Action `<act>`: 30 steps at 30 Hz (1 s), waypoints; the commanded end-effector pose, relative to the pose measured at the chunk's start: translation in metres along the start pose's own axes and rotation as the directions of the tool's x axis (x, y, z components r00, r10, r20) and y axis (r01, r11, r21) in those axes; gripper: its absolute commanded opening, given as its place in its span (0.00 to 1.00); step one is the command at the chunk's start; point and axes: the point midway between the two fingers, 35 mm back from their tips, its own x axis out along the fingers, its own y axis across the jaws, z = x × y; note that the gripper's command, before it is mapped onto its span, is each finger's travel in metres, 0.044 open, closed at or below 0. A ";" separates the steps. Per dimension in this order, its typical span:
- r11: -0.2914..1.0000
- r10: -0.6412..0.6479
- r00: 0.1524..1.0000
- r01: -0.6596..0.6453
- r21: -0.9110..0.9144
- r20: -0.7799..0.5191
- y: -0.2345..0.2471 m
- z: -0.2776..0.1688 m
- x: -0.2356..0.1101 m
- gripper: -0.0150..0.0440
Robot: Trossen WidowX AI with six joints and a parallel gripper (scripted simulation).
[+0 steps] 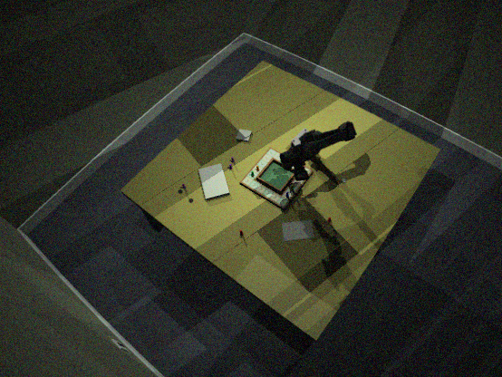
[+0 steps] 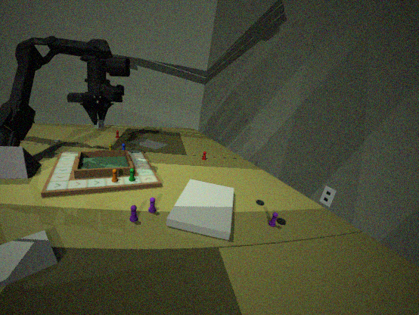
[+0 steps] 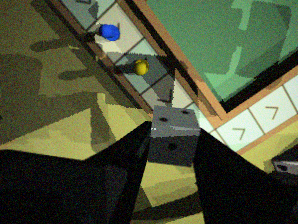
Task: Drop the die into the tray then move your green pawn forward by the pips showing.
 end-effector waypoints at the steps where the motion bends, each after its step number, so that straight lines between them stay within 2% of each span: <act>1: 0.991 -0.006 1.000 0.008 0.133 -0.016 -0.009 0.016 0.006 0.25; 10: 0.905 -0.001 0.999 0.020 0.424 -0.045 -0.032 0.050 0.018 0.25; 20: 0.714 0.016 0.997 0.044 0.699 -0.079 -0.062 0.083 0.033 0.25; 27: 0.679 0.014 0.996 0.051 0.733 -0.083 -0.067 0.087 0.036 0.25; 30: 0.679 -0.061 0.996 0.087 0.729 -0.063 -0.069 0.085 0.039 0.25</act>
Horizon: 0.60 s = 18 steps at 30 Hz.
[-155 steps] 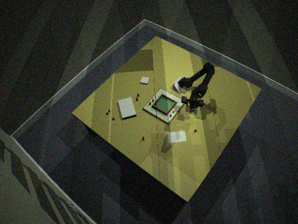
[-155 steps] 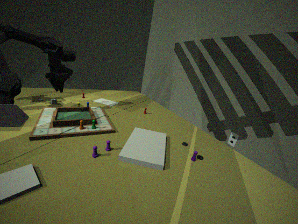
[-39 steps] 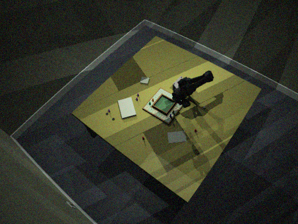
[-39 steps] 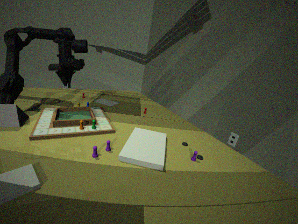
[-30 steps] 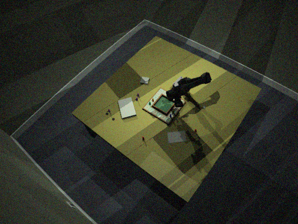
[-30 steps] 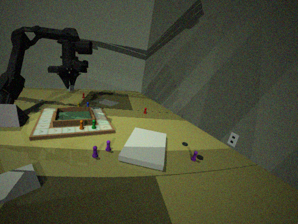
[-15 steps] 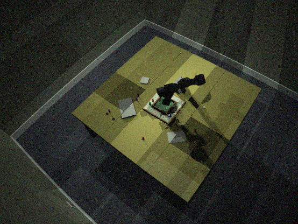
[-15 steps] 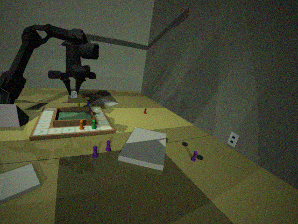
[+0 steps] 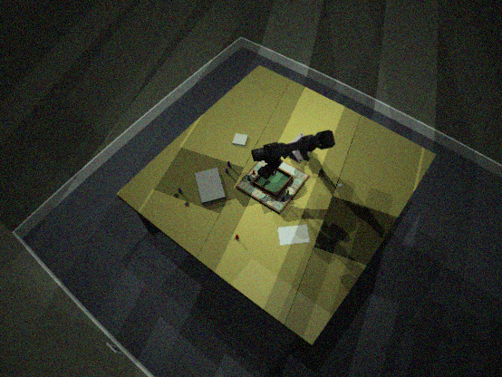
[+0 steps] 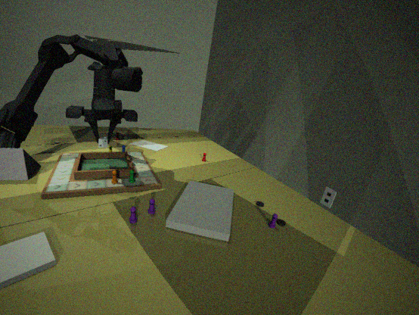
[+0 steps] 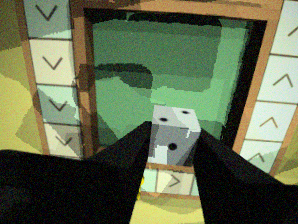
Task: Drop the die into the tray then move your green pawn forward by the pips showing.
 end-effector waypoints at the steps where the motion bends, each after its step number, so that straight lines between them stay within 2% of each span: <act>1: 0.999 -0.038 0.996 0.037 0.004 0.078 -0.003 0.000 0.004 0.25; 9: 0.995 -0.101 0.940 0.100 0.019 0.327 -0.009 0.001 0.012 0.25; 18: 0.997 -0.071 0.808 0.068 0.028 0.585 -0.010 0.003 0.015 0.25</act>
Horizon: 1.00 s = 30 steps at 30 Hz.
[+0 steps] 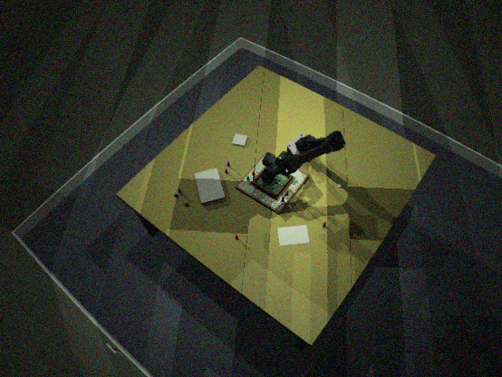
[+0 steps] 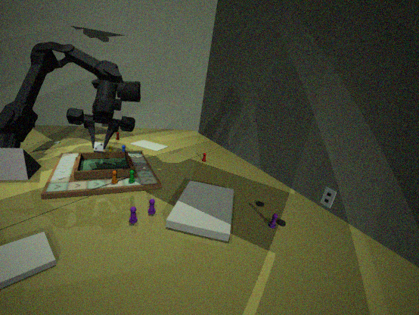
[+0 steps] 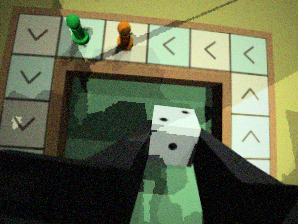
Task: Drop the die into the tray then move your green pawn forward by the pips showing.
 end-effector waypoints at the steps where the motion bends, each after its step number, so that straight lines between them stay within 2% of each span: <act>1: 0.999 0.028 0.992 -0.031 0.017 0.122 -0.002 0.000 0.000 0.25; 7: 0.994 0.089 0.956 -0.103 0.035 0.279 0.000 -0.001 -0.001 0.25; 10: 0.994 0.091 0.955 -0.105 0.036 0.284 0.000 -0.001 -0.002 0.25; 16: 0.994 0.091 0.954 -0.106 0.035 0.284 0.007 -0.003 -0.047 0.25; 30: 0.994 0.091 0.954 -0.106 0.036 0.284 0.006 -0.004 -0.047 0.25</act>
